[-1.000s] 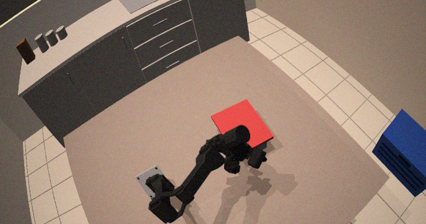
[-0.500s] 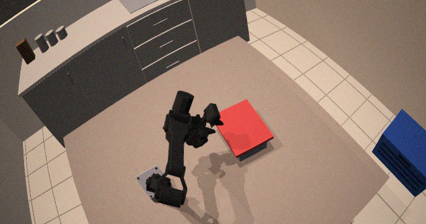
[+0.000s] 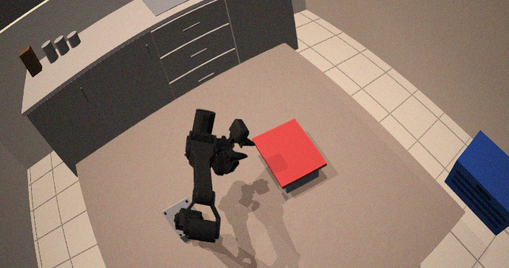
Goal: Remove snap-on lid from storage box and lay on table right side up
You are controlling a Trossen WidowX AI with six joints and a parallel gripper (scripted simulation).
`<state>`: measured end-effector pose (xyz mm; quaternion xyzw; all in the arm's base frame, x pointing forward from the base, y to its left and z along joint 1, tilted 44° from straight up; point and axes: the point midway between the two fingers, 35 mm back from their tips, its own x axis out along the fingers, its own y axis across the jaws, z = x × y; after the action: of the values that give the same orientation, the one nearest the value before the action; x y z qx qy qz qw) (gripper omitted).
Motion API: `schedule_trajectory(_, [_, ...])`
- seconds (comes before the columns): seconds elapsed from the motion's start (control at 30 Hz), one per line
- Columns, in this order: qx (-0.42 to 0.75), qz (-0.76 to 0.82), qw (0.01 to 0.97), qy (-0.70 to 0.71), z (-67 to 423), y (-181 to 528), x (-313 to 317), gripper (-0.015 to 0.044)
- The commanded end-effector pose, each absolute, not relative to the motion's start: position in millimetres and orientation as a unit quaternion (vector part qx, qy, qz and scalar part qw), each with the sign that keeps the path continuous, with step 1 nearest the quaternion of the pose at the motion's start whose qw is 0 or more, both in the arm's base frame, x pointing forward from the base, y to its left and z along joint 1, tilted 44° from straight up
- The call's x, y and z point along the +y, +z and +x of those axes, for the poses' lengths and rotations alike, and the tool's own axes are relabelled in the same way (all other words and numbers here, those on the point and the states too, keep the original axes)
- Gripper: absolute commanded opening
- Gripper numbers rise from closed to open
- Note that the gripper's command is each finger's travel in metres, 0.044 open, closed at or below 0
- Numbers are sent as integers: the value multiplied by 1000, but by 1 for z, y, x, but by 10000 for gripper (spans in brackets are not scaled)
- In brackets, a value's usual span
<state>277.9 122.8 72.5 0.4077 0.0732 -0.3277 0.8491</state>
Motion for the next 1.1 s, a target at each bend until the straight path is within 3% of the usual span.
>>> schedule_trajectory(0.0, [76, 399, 852, -330, 278, 58, 113, 235])
schedule_trajectory(0.17, [74, 398, 853, -329, 278, 27, 81, 235])
schedule_trajectory(1.07, [79, 400, 850, -334, 302, 11, 67, 235])
